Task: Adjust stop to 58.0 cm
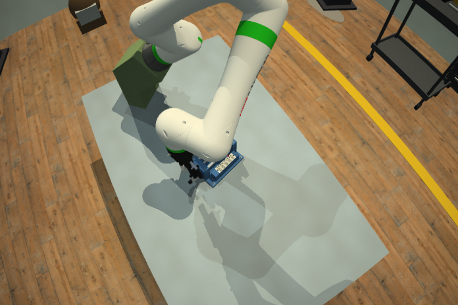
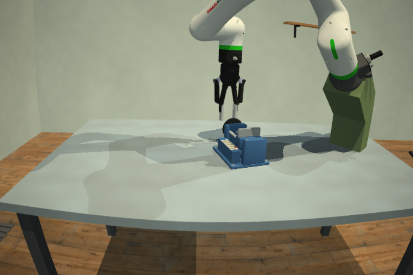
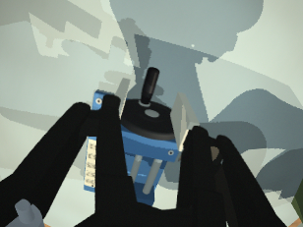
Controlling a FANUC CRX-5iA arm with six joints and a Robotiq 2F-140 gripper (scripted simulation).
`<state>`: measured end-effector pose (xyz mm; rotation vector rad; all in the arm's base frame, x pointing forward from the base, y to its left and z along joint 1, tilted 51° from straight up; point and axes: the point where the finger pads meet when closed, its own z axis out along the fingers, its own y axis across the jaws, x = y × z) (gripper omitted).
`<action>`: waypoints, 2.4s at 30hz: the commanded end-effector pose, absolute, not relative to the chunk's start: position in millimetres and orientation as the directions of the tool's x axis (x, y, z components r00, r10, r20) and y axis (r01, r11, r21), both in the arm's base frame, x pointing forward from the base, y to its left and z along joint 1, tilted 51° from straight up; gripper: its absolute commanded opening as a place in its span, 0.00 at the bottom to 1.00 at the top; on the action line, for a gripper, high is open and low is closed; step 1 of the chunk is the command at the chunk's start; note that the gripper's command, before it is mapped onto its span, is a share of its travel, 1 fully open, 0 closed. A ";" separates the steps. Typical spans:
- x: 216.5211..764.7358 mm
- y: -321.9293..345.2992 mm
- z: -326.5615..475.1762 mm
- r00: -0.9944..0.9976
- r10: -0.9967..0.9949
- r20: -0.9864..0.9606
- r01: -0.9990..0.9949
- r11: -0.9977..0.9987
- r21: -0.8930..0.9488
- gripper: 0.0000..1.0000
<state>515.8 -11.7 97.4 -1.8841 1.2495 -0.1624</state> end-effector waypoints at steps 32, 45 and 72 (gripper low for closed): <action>550.2 25.6 56.0 0.493 -0.807 -0.325 -0.697 -0.142 -0.703 0.33; 552.8 28.4 52.8 0.493 -0.807 -0.325 -0.697 -0.142 -0.703 0.33; 552.8 28.4 52.8 0.493 -0.807 -0.325 -0.697 -0.142 -0.703 0.04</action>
